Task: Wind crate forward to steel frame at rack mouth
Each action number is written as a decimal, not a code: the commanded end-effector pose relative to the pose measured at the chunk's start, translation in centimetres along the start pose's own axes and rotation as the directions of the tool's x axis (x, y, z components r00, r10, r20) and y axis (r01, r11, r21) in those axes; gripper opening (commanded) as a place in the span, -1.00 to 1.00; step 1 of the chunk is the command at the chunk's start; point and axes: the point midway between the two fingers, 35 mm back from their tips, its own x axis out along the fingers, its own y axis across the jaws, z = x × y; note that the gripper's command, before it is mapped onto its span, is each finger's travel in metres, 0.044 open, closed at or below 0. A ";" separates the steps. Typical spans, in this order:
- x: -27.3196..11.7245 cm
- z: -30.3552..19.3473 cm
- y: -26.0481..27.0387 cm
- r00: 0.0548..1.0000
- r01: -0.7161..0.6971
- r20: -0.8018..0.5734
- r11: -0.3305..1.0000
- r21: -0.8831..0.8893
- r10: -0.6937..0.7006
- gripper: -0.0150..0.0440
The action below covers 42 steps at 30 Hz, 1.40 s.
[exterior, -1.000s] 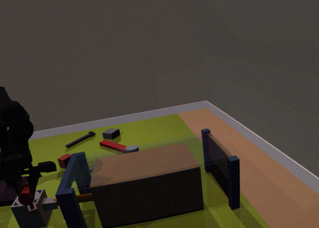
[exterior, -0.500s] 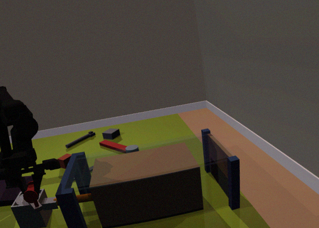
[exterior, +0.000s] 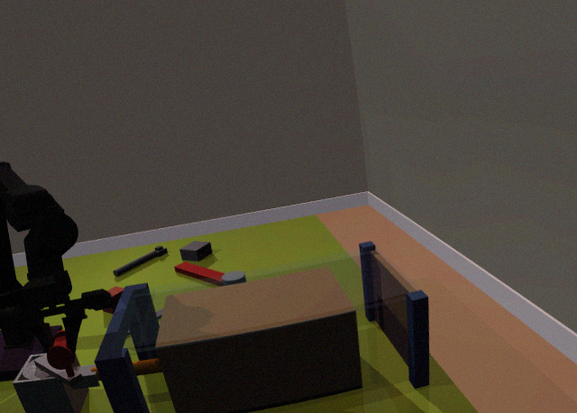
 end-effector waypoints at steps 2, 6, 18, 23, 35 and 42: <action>-0.7 -2.3 2.0 0.998 -0.039 -0.043 0.999 -0.033 0.037 -0.49; -0.9 -2.7 2.3 0.998 -0.039 -0.043 0.999 -0.033 0.037 -0.49; -1.6 -4.0 3.0 0.998 -0.040 -0.044 0.999 -0.032 0.038 -0.49; -1.9 -4.6 3.2 0.998 -0.040 -0.045 0.999 -0.032 0.038 -0.49; -2.6 -6.1 3.5 0.998 -0.040 -0.047 0.999 -0.032 0.039 -0.49; -3.1 -7.0 3.6 0.998 -0.040 -0.048 0.999 -0.032 0.039 -0.49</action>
